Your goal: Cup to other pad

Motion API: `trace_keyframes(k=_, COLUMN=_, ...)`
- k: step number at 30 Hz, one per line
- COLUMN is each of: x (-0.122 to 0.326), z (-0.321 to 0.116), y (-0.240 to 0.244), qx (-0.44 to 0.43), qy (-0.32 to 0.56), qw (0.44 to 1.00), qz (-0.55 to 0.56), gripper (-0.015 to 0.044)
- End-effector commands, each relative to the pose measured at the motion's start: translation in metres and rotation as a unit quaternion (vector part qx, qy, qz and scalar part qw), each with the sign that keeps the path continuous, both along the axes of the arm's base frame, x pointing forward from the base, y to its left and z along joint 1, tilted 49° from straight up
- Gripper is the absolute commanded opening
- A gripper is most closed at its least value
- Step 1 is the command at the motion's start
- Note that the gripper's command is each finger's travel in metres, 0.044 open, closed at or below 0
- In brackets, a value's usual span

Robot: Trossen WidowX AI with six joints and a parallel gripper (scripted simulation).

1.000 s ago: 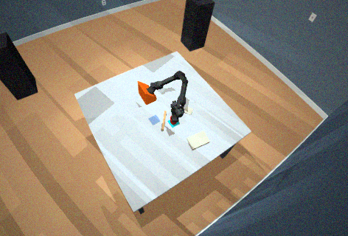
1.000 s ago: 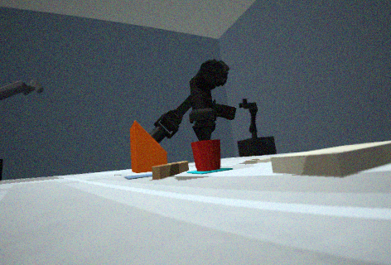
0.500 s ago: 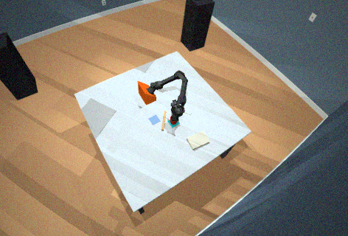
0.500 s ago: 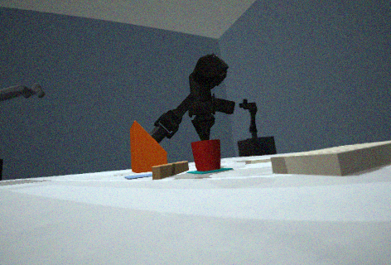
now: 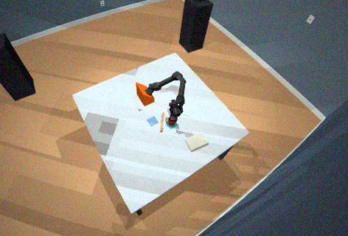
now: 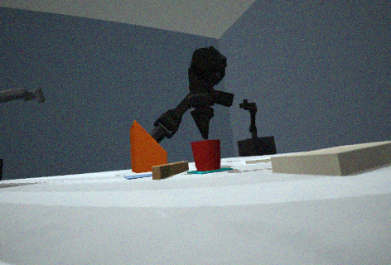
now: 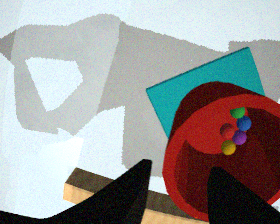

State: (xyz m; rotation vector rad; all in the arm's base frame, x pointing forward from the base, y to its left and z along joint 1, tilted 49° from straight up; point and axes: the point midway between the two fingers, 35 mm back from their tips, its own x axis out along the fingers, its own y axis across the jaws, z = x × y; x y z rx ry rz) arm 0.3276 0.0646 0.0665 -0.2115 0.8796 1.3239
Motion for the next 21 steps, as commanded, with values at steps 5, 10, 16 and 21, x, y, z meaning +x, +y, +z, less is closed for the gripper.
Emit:
trace_keyframes(k=5, x=0.000, z=0.008, y=-0.009, qx=-0.001, qy=-0.002, qw=1.000, qz=0.001, gripper=0.0128)
trace_keyframes(k=10, x=-0.001, z=0.006, y=-0.007, qx=0.001, qy=0.000, qw=1.000, qz=-0.001, gripper=0.0233)
trace_keyframes(k=16, x=0.000, z=0.007, y=-0.008, qx=0.000, qy=0.000, qw=1.000, qz=-0.001, gripper=0.0390)
trace_keyframes(k=21, x=0.001, z=0.016, y=-0.019, qx=-0.001, qy=0.000, qw=1.000, qz=-0.001, gripper=0.0440)
